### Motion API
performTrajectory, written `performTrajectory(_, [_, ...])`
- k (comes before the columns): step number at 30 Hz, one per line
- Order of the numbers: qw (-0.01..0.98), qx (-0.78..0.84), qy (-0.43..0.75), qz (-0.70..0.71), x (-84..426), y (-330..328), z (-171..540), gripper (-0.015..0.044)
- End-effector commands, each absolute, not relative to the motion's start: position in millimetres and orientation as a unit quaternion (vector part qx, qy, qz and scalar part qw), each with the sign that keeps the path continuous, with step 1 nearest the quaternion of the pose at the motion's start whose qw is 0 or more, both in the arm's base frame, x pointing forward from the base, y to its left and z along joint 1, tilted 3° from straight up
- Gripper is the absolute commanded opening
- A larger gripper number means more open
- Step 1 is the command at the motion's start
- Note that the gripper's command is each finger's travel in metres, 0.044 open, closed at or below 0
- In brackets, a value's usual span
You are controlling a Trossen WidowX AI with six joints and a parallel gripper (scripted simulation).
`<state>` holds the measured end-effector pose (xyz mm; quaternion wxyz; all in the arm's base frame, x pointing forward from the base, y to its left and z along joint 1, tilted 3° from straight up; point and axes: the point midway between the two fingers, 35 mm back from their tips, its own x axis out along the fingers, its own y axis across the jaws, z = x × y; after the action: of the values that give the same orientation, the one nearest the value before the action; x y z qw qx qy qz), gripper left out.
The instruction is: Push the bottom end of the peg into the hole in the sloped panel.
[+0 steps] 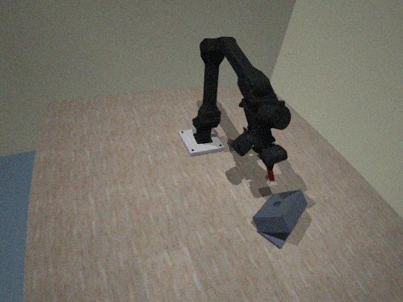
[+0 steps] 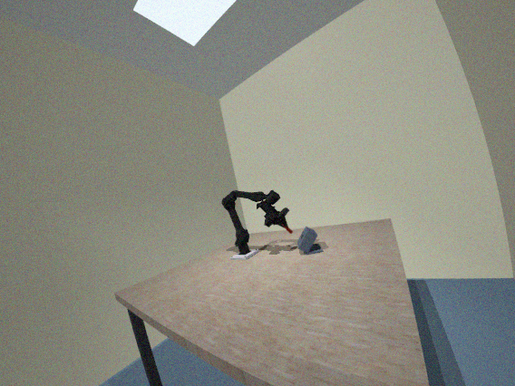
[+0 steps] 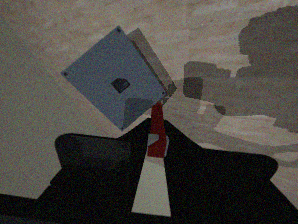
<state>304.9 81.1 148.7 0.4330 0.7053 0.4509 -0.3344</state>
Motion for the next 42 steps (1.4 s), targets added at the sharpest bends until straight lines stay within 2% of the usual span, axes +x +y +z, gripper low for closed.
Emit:
performTrajectory(1, [0.413, 0.724, 0.438, -0.336, 305.1, 78.5, 150.6, 0.0])
performTrajectory(42, [0.23, 0.848, 0.323, -0.351, 303.8, 49.7, 158.5, 0.0])
